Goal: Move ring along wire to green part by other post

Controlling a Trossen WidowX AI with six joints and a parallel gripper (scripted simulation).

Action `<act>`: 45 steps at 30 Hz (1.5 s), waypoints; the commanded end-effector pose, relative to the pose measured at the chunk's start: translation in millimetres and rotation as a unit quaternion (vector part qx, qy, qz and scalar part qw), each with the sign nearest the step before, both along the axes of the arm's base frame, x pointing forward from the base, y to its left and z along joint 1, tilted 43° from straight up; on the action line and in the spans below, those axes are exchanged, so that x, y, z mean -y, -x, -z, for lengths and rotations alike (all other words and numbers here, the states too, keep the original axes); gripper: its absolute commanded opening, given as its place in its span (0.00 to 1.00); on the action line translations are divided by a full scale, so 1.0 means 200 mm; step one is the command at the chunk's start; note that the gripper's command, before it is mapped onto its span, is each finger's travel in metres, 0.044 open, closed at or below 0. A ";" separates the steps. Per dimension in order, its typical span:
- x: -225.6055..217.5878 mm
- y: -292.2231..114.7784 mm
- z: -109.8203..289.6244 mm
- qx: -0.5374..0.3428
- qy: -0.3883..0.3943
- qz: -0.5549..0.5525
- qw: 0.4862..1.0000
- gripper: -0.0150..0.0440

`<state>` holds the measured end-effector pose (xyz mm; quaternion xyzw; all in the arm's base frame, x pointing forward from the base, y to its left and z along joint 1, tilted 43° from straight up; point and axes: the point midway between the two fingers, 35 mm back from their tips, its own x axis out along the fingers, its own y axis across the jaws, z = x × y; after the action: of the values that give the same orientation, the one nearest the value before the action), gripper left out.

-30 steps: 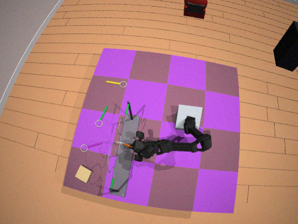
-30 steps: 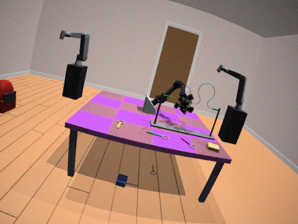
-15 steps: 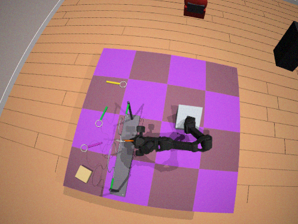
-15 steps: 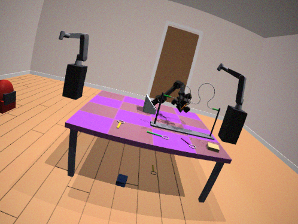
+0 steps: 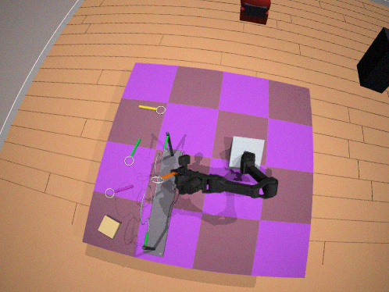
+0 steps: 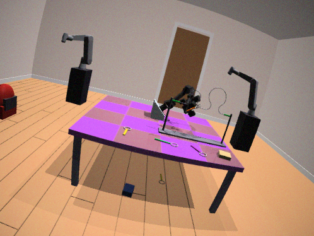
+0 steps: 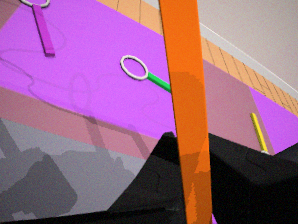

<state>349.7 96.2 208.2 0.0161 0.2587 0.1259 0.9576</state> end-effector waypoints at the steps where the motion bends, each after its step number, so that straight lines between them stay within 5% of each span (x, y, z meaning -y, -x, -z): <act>1: 0.08 -0.01 -0.01 0.008 0.057 0.001 0.998 0.00; 30: 0.55 -0.07 -0.23 0.052 0.401 -0.001 0.915 0.00; 45: 0.67 -0.09 -0.41 0.066 0.518 -0.002 0.853 0.00</act>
<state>366.6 -32.5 279.5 -0.4685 0.2271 -0.0123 0.8537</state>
